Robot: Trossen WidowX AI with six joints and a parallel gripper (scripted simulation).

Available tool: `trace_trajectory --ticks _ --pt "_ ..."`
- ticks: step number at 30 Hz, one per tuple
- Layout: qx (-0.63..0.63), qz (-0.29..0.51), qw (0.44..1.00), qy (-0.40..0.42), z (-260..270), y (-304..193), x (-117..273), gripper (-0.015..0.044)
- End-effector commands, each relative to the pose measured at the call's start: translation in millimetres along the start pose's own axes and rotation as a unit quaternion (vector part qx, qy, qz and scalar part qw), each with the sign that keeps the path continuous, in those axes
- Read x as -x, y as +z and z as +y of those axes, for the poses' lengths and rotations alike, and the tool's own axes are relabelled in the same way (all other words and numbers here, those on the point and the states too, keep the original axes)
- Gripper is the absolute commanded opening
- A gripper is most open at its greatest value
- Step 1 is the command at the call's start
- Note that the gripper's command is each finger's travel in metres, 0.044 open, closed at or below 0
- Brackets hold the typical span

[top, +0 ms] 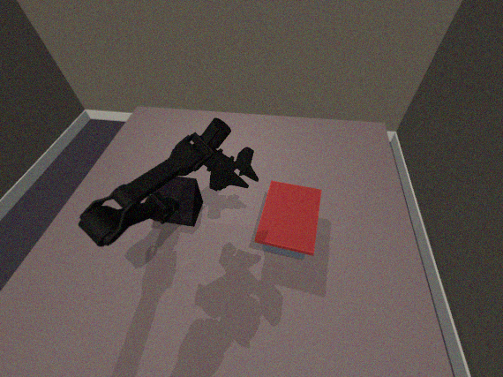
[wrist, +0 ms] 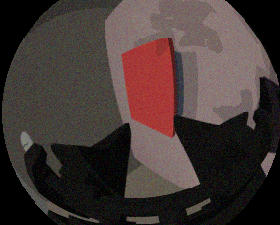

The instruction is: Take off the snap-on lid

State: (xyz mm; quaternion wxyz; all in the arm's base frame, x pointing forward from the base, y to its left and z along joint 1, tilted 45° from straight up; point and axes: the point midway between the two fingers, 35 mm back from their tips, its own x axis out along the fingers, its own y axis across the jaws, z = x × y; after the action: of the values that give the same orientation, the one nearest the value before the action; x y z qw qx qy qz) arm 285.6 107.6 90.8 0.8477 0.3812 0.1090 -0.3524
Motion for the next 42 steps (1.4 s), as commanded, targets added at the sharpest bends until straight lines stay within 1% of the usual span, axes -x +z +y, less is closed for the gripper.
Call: trace_trajectory --ticks 1,6,9,14,17,24,42 --pt "-0.02 -0.035 0.999 -0.006 -11 7 -5 0.0235" --pt "-0.014 -0.024 1.0 -0.006 -8 4 -4 0.0235" --pt "-0.02 -0.035 0.999 -0.006 -12 7 -6 0.0235" --pt "-0.02 -0.035 0.999 -0.007 -46 6 -35 0.0235" --pt "-0.02 -0.036 0.999 -0.006 -57 9 -42 0.0235" --pt "-0.02 -0.036 0.999 -0.007 -57 8 -45 0.0235" --pt "-0.021 -0.032 0.999 -0.012 -57 6 -74 0.0235"
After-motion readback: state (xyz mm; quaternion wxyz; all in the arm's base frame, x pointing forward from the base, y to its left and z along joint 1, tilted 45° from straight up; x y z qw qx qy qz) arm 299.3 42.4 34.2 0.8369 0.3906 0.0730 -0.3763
